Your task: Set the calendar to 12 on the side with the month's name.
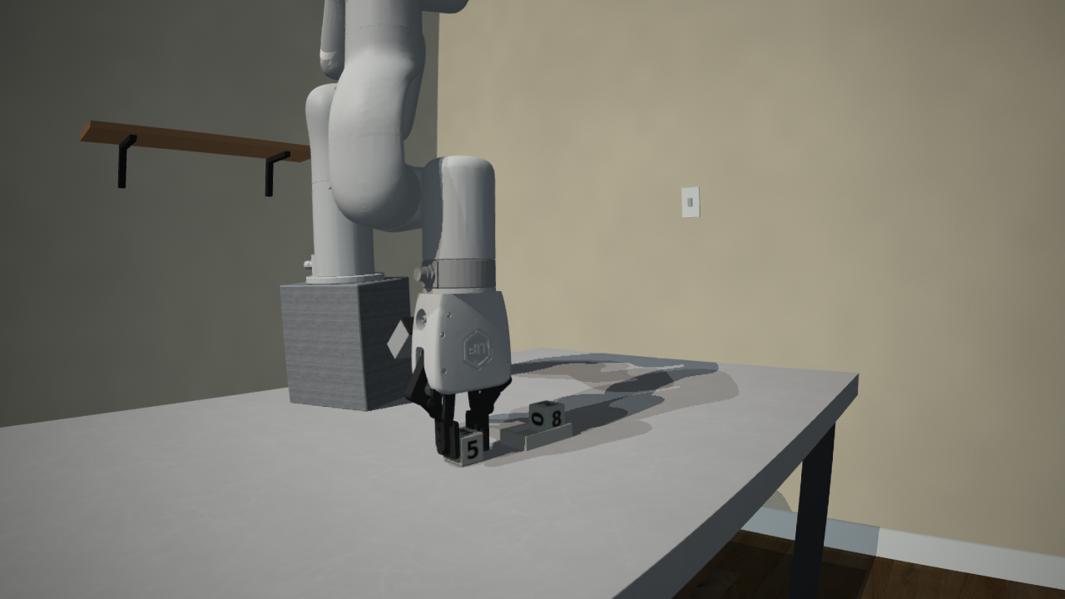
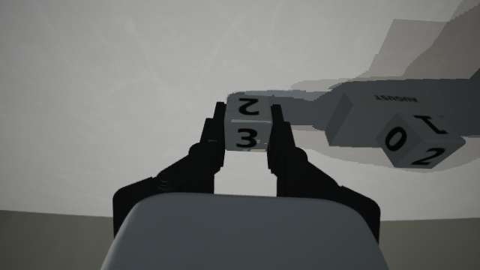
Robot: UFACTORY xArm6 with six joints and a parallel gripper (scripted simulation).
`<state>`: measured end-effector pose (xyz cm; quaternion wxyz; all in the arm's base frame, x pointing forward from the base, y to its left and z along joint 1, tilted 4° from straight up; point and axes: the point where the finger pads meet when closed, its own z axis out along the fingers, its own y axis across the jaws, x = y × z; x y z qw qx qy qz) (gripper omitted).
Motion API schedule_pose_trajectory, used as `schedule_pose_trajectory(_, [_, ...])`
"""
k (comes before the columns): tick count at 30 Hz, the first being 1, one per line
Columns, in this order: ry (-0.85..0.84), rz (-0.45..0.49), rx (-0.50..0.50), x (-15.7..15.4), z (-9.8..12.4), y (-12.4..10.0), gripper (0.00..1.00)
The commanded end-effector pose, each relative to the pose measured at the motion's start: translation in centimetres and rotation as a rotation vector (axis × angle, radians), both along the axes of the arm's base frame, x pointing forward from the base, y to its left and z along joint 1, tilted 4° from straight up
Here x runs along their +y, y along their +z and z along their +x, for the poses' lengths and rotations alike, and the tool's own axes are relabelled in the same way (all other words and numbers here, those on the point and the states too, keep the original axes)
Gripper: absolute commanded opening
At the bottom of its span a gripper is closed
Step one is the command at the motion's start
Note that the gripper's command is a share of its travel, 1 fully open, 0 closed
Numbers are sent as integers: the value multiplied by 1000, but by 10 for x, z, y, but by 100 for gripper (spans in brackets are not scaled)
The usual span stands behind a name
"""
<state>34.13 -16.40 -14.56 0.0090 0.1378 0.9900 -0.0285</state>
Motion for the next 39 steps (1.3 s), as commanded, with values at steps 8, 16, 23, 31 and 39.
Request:
schedule_pose_trajectory(8, [0, -1, -3, -1, 1, 1, 29])
schedule_pose_trajectory(16, [0, -1, -3, -1, 1, 1, 29])
schedule_pose_trajectory(23, [0, -1, -3, -1, 1, 1, 29])
schedule_pose_trajectory(31, [0, -1, -3, -1, 1, 1, 33])
schedule_pose_trajectory(39, [0, -1, -3, -1, 1, 1, 41])
